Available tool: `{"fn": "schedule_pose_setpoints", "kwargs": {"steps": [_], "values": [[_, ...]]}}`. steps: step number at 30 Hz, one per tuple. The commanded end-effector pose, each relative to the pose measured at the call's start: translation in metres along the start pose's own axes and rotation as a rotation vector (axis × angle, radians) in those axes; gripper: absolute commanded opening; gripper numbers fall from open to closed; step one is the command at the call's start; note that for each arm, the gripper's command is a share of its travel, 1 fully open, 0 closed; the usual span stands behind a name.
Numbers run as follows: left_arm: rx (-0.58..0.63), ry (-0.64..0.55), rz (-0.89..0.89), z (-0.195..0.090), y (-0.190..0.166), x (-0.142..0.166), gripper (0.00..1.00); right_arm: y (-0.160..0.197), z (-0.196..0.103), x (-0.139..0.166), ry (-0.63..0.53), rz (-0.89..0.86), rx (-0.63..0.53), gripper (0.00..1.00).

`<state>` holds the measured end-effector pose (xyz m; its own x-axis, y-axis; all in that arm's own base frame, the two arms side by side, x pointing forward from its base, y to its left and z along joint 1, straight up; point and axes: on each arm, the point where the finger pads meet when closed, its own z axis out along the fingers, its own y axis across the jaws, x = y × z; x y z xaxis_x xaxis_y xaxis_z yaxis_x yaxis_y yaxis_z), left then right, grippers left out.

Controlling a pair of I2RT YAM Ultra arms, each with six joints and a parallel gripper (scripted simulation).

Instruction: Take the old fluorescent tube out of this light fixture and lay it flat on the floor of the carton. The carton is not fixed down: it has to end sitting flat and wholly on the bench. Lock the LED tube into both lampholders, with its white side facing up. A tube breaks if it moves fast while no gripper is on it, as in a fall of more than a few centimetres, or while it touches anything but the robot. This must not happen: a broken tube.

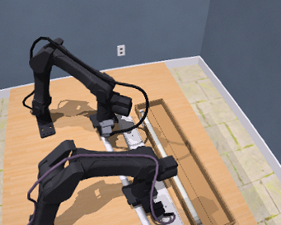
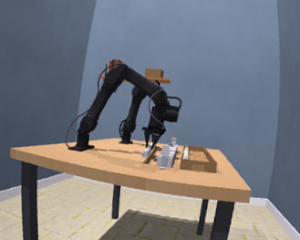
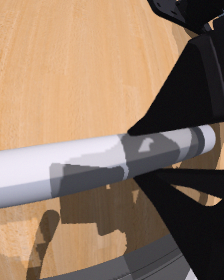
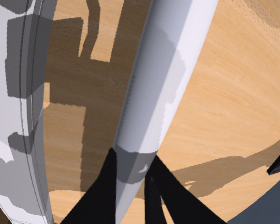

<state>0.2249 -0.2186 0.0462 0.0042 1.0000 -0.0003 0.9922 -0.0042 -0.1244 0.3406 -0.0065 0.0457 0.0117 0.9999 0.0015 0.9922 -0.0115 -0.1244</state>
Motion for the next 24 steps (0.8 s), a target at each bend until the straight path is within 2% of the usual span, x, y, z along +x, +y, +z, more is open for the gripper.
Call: {"fn": "schedule_pose_setpoints", "kwargs": {"steps": [1, 8, 11, 12, 14, 18, 22, 24], "values": [[0.045, -0.015, 0.014, -0.006, -0.003, -0.003, 0.11, 0.002, -0.008, 0.003, -0.01, -0.001, 0.008, 0.11], [0.083, -0.016, 0.014, -0.006, -0.002, -0.003, 0.11, 0.003, -0.009, 0.001, -0.013, 0.004, 0.044, 0.11], [0.065, -0.021, 0.014, -0.008, 0.0, -0.005, 0.11, 0.007, -0.013, 0.001, -0.012, 0.004, 0.015, 0.11], [0.09, -0.017, 0.014, -0.006, -0.002, -0.004, 0.11, 0.003, -0.007, 0.0, -0.006, 0.01, 0.058, 0.11], [0.095, -0.018, 0.012, -0.006, -0.001, -0.003, 0.11, 0.003, -0.006, 0.002, -0.011, 0.004, 0.062, 0.11], [0.093, -0.022, 0.017, -0.008, -0.002, -0.005, 0.11, 0.005, -0.013, 0.002, -0.012, 0.004, 0.046, 0.11], [0.087, -0.027, 0.015, -0.009, 0.0, -0.006, 0.11, 0.005, -0.002, 0.003, -0.005, 0.003, 0.074, 0.11], [0.081, -0.031, 0.017, -0.01, 0.001, -0.007, 0.11, 0.008, -0.02, 0.004, -0.003, 0.002, 0.012, 0.11]]}}
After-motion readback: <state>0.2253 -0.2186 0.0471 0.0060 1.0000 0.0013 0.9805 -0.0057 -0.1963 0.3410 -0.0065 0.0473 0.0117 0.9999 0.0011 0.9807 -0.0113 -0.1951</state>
